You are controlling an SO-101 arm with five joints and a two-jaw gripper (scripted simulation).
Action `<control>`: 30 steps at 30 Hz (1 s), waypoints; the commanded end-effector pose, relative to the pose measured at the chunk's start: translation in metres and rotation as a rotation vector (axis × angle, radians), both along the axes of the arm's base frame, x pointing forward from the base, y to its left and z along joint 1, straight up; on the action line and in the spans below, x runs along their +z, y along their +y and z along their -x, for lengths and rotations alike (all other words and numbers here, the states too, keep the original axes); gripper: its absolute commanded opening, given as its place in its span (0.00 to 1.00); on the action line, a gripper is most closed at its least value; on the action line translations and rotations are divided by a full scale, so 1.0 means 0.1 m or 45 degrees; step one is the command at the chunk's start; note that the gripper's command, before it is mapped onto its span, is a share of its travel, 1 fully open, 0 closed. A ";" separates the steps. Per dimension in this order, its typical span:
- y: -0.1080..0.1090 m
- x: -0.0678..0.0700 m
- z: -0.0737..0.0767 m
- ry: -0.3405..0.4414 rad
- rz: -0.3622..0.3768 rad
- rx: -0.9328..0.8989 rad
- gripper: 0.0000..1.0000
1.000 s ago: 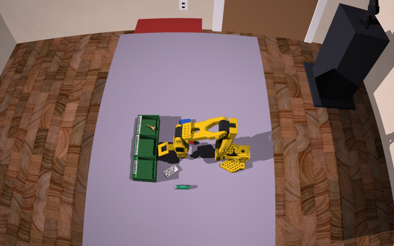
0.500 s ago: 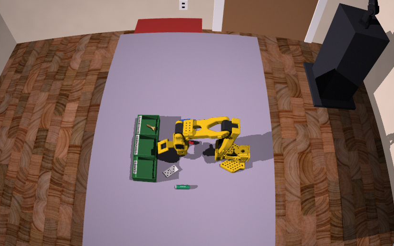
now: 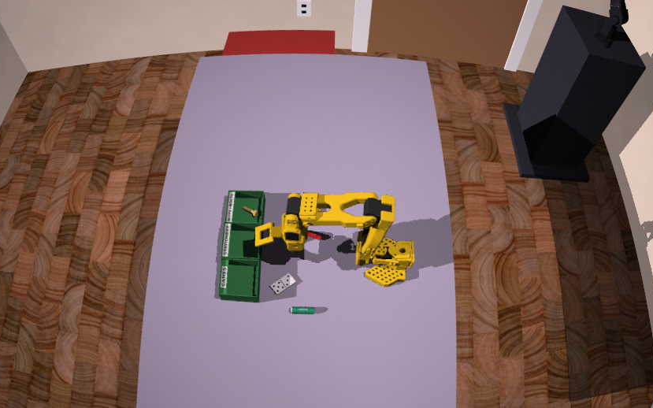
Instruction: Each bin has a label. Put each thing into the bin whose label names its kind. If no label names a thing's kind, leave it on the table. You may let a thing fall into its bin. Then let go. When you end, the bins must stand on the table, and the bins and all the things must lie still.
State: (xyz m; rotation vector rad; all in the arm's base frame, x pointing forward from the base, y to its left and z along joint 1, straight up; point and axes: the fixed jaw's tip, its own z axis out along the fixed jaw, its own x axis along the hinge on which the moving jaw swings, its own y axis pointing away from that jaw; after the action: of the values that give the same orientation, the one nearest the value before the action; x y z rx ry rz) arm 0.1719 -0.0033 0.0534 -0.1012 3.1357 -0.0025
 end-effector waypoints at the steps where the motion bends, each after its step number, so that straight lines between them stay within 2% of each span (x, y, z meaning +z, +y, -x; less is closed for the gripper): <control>1: -0.04 0.07 -0.08 -0.049 0.002 -0.018 0.00; 9: -0.15 0.11 -0.21 -0.082 0.007 -0.079 0.00; 23: -0.19 0.13 -0.25 -0.092 0.009 -0.097 0.00; 30: -0.25 0.16 -0.35 -0.115 0.012 -0.138 0.00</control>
State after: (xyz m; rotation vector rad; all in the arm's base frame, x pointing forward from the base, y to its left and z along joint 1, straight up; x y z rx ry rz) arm 0.1974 -0.0229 0.0606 0.0330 3.0941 -0.0124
